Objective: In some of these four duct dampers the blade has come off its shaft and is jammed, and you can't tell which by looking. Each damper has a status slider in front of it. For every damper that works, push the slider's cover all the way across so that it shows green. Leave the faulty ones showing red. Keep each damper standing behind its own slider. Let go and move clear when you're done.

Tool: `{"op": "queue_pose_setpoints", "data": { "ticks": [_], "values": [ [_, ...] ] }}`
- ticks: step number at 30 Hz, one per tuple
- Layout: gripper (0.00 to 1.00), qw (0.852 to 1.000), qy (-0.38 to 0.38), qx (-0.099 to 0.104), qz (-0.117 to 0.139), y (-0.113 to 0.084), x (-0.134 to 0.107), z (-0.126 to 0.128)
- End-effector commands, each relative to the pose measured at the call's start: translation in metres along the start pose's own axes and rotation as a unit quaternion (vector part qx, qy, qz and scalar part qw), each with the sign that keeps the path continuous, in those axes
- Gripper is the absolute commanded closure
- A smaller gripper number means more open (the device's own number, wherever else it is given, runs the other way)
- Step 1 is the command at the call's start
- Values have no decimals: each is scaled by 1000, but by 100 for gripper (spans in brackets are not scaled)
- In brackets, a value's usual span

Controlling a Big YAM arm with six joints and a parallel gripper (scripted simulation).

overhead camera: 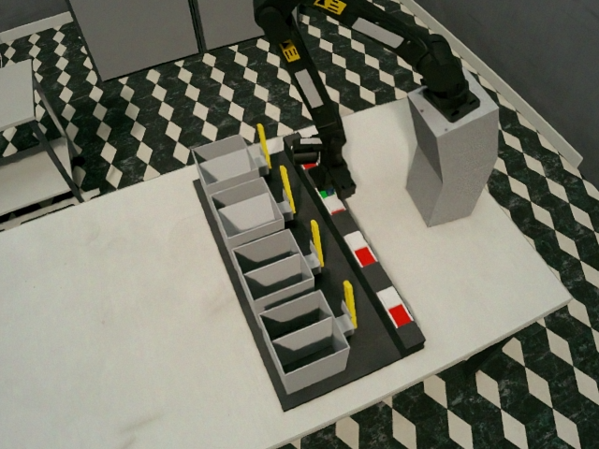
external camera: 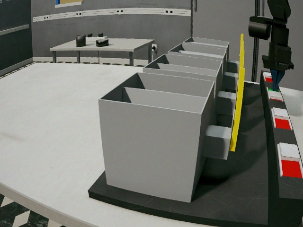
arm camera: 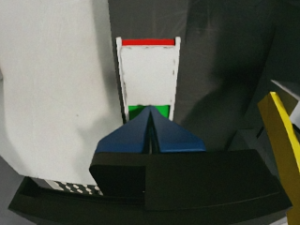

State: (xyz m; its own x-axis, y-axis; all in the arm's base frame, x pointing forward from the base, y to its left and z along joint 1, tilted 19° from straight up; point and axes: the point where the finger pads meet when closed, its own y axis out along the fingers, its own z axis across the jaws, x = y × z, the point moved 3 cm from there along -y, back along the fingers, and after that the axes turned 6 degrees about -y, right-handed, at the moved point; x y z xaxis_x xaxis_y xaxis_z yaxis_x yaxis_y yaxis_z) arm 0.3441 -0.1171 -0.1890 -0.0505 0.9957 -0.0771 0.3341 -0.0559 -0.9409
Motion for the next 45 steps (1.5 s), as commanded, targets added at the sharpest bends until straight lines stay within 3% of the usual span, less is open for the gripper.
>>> {"op": "queue_pose_setpoints", "data": {
  "ticks": [1, 45],
  "values": [
    [100, 1000, -2, 13, -10, 2, 13, 15],
    [100, 1000, -3, 13, -10, 2, 16, 15]
  ]
}}
